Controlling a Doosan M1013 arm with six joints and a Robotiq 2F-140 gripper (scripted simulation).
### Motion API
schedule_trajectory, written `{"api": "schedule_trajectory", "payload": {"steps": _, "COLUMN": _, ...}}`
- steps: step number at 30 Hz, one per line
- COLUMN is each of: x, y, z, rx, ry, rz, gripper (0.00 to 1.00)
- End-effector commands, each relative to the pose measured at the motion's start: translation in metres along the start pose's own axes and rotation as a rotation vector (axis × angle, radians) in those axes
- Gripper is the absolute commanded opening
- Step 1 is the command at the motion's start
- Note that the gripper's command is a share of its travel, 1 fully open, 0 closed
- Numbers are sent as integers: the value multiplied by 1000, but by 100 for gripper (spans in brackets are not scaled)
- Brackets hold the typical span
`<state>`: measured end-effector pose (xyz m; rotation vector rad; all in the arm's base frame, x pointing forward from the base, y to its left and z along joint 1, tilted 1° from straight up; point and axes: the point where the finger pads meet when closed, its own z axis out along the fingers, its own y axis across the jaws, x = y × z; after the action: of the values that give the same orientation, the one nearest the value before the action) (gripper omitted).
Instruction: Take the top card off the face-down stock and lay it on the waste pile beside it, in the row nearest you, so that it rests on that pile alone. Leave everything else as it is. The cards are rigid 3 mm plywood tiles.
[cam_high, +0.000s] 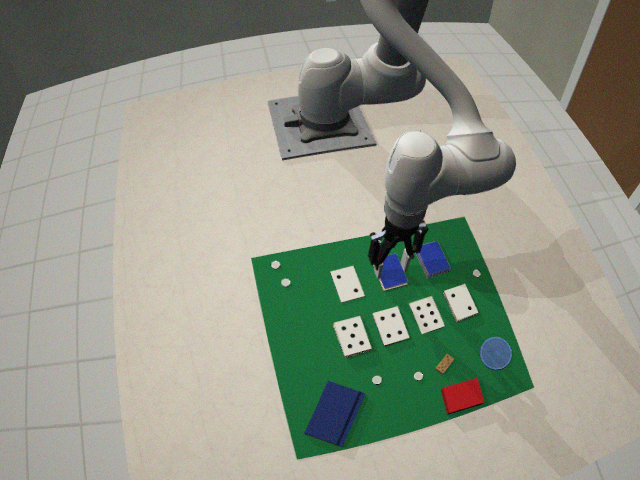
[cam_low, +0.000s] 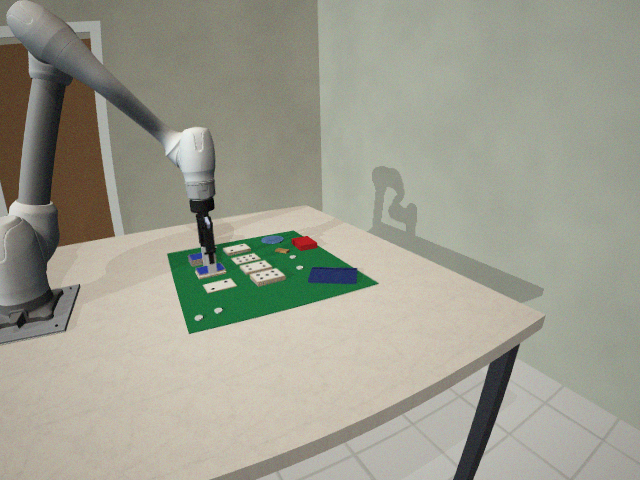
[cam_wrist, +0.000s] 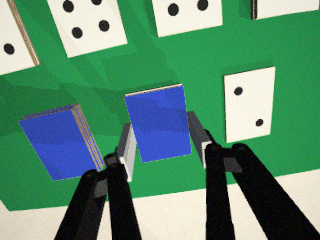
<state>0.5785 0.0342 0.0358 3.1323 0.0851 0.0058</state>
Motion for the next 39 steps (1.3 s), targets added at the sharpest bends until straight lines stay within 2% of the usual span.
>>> {"api": "schedule_trajectory", "payload": {"steps": 1, "x": 0, "y": 0, "z": 0, "rx": 0, "ry": 0, "rz": 0, "gripper": 43}}
{"api": "schedule_trajectory", "payload": {"steps": 28, "x": 0, "y": 0, "z": 5, "rx": 0, "ry": 0, "rz": 0, "gripper": 43}}
{"api": "schedule_trajectory", "payload": {"steps": 29, "x": 0, "y": 0, "z": 5, "rx": 0, "ry": 0, "rz": 0, "gripper": 50}}
{"api": "schedule_trajectory", "payload": {"steps": 39, "x": 0, "y": 0, "z": 5, "rx": 0, "ry": 0, "rz": 0, "gripper": 50}}
